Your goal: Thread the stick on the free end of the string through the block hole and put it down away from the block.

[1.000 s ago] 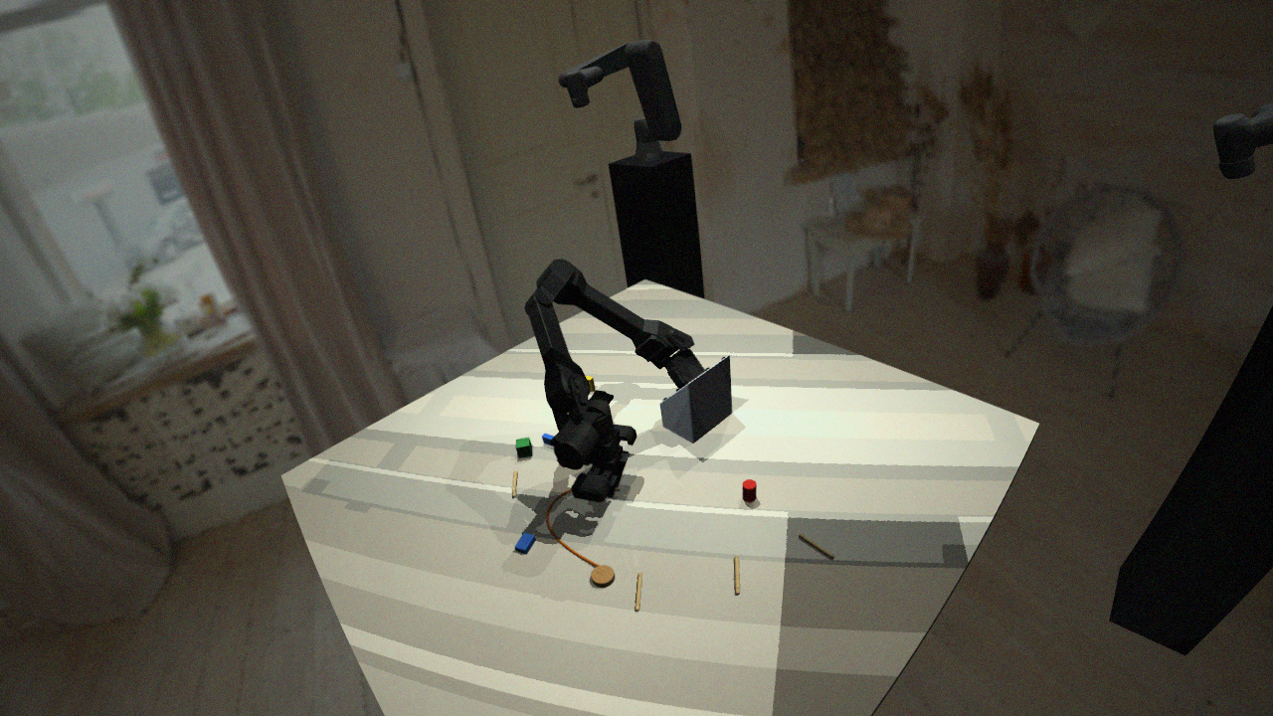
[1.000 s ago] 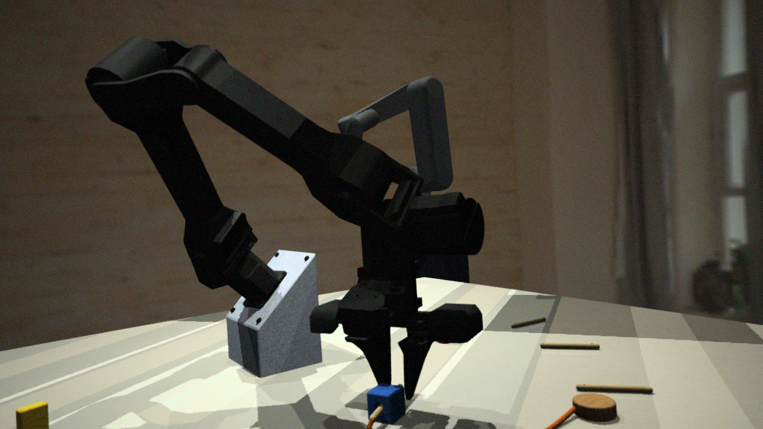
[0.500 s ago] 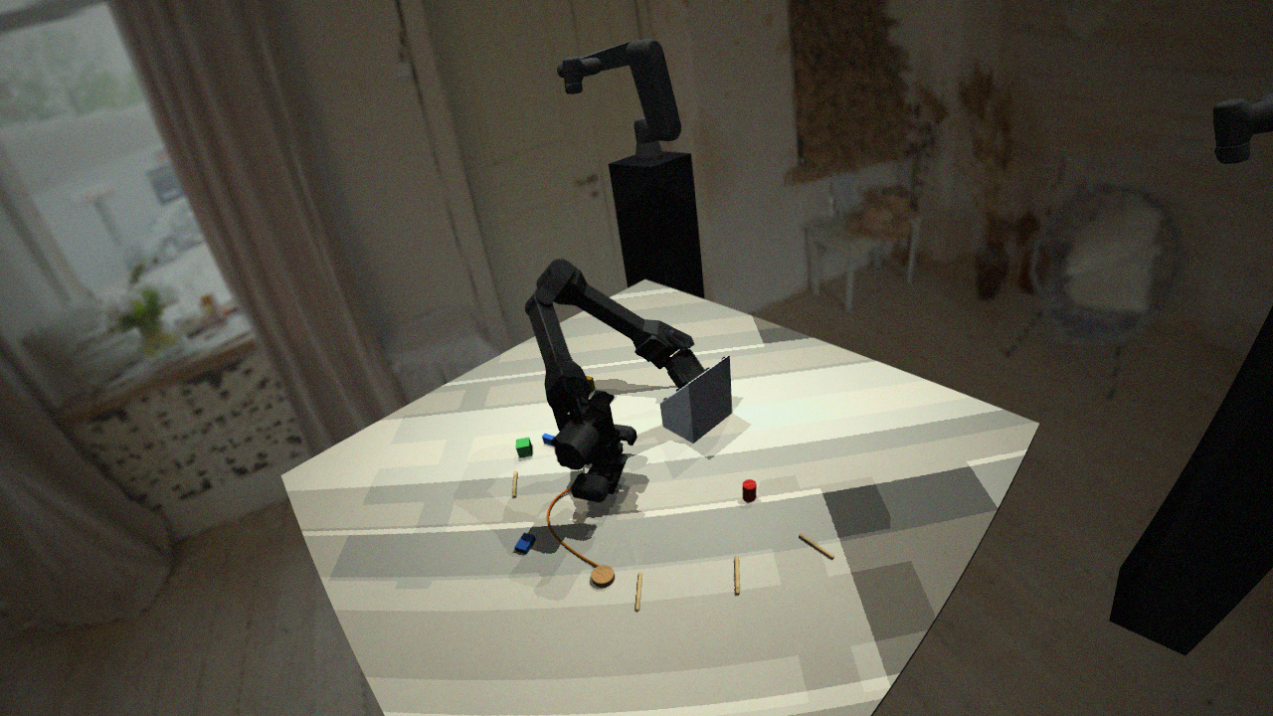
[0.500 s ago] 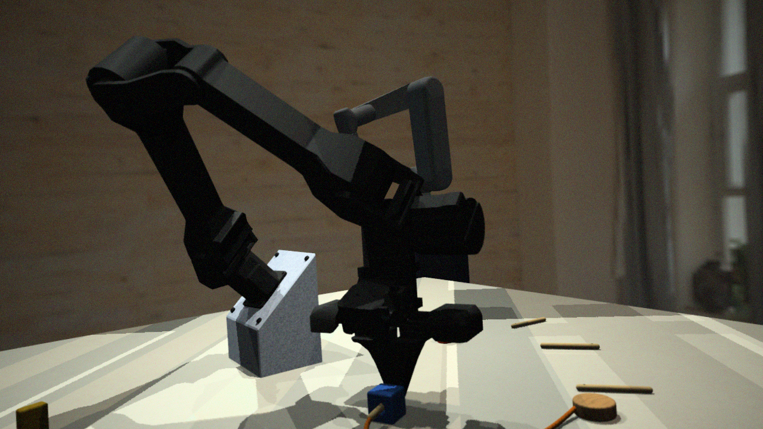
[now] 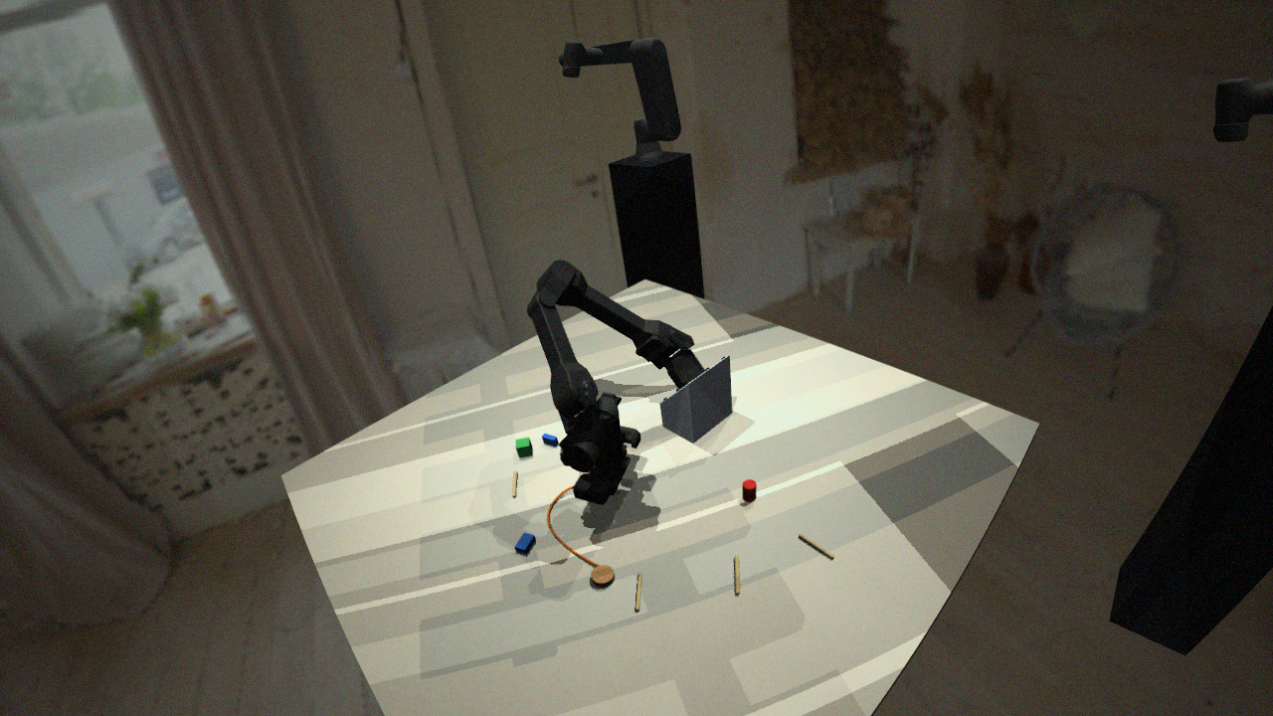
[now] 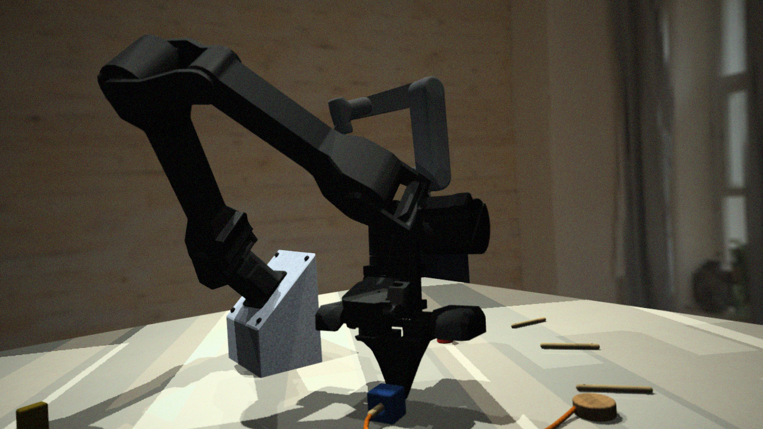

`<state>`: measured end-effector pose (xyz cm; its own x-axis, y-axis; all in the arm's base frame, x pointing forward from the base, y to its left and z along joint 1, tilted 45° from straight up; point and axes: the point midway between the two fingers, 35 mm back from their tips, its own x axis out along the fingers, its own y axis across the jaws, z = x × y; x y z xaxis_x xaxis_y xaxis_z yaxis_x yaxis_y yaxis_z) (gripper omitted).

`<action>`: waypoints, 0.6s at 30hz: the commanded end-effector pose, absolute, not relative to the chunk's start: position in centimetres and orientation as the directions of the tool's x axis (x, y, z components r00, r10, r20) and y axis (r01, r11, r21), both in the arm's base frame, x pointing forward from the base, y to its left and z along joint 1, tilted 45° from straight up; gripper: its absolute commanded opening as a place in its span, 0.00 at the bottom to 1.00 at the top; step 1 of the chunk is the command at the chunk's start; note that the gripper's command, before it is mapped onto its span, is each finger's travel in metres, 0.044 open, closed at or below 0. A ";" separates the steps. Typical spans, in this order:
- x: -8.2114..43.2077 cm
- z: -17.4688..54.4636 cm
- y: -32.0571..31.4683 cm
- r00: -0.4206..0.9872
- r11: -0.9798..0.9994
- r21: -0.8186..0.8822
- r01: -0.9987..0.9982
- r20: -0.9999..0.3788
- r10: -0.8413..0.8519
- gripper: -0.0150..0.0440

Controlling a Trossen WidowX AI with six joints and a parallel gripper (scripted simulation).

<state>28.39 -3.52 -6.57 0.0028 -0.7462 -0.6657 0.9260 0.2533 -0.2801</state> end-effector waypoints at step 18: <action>27.2 -8.3 -2.1 0.016 0.265 -0.274 0.925 -0.667 -0.745 0.25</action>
<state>27.65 -2.34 -7.81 0.0184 -0.7459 -0.6658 0.9265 0.2630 -0.2691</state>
